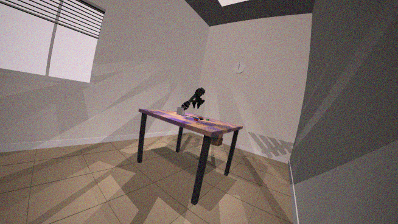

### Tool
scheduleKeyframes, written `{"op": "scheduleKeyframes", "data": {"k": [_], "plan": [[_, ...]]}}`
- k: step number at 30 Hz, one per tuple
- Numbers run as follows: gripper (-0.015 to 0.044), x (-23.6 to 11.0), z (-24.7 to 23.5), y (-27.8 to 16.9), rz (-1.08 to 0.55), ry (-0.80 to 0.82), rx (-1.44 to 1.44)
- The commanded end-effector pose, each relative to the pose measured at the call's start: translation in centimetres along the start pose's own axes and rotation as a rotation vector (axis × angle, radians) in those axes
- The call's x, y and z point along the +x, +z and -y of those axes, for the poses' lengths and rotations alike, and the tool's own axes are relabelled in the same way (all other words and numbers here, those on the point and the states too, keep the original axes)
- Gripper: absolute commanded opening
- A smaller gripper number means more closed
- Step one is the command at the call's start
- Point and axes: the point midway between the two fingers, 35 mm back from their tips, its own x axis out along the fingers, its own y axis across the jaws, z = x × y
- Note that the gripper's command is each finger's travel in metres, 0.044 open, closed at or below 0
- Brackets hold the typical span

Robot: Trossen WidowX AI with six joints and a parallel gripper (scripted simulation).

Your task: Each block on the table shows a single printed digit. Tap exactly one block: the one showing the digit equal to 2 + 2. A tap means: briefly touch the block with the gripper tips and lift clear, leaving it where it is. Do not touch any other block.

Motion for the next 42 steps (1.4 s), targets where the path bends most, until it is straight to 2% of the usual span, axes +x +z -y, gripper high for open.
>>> {"op": "scheduleKeyframes", "data": {"k": [1, 9, 16, 18, 41, 42], "plan": [[0.04, 0.0, -0.2, -0.1, -0.001, 0.005, 0.007], [0.04, 0.0, -0.5, 0.0, -0.001, 0.004, 0.007], [0.04, -0.1, -12.4, -0.1, 0.0, 0.005, 0.008], [0.04, 0.0, -13.7, -0.4, -0.002, 0.01, 0.007], [0.04, 0.0, -13.8, -0.4, -0.002, 0.01, 0.007], [0.0374, 0.2, -13.8, -0.4, -0.001, 0.009, 0.007]]}}
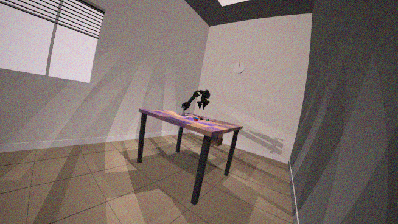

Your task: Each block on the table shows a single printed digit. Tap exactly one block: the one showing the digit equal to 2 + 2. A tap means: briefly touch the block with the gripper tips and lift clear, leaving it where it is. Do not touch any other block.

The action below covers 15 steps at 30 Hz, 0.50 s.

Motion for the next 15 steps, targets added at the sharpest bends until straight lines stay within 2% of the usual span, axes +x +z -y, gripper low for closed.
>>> {"op": "scheduleKeyframes", "data": {"k": [1, 7, 13, 15], "plan": [[0.0348, 0.9, 0.0, 0.1, 0.0, 0.001, 0.005], [0.019, 7.8, -0.2, 0.0, 0.001, 0.005, 0.003], [0.0032, 8.1, -0.2, 0.0, 0.001, 0.006, 0.003], [0.002, 8.1, -0.2, 0.0, 0.001, 0.006, 0.003]]}}
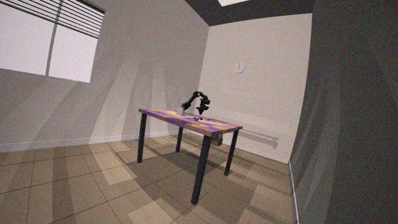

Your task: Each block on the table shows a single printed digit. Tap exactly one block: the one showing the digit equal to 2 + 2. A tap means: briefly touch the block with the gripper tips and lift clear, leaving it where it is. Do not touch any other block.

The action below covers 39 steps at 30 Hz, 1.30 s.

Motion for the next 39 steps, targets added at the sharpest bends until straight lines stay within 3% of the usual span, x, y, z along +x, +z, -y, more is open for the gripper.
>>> {"op": "scheduleKeyframes", "data": {"k": [1, 31, 35, 39], "plan": [[0.002, 0.4, -0.1, -0.1, 0.003, 0.004, 0.001], [0.002, 3.4, -0.1, -0.1, 0.003, 0.005, 0.001], [0.002, 3.4, -0.1, -0.1, 0.003, 0.005, 0.001], [0.002, 0.6, -0.1, -0.1, 0.003, 0.004, 0.001]]}}
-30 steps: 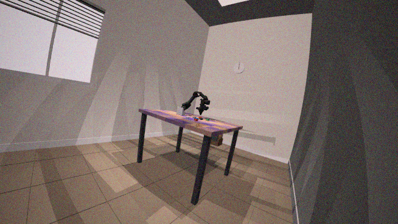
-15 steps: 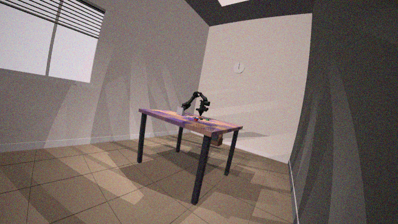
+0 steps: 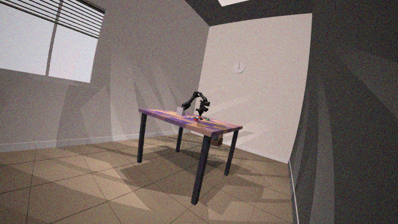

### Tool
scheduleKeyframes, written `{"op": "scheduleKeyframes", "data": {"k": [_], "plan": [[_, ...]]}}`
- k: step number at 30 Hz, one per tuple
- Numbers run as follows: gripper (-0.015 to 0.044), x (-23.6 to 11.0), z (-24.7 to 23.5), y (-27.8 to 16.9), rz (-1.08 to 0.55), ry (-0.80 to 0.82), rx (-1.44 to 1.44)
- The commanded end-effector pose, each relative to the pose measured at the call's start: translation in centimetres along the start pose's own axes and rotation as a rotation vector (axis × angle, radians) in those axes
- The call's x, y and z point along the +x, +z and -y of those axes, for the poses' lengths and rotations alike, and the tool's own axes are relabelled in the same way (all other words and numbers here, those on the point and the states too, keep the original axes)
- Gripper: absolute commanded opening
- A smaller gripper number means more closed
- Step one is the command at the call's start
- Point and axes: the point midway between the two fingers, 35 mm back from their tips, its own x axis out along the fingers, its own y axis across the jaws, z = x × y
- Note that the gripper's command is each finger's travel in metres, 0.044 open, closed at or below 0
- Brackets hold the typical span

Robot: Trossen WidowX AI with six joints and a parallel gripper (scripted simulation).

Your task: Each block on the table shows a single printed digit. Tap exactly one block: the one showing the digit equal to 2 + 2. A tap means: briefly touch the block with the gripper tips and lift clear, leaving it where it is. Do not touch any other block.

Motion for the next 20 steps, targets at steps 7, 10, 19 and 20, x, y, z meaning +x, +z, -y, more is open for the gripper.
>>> {"op": "scheduleKeyframes", "data": {"k": [7, 10, 19, 20], "plan": [[0.0125, -4.0, -1.6, 0.7, 0.006, -0.001, -0.005], [0.0204, -6.8, -3.8, 1.1, 0.005, -0.001, -0.004], [0.04, -10.0, -6.2, 1.0, 0.005, -0.001, -0.004], [0.04, -10.0, -6.2, 1.0, 0.005, -0.001, -0.004]]}}
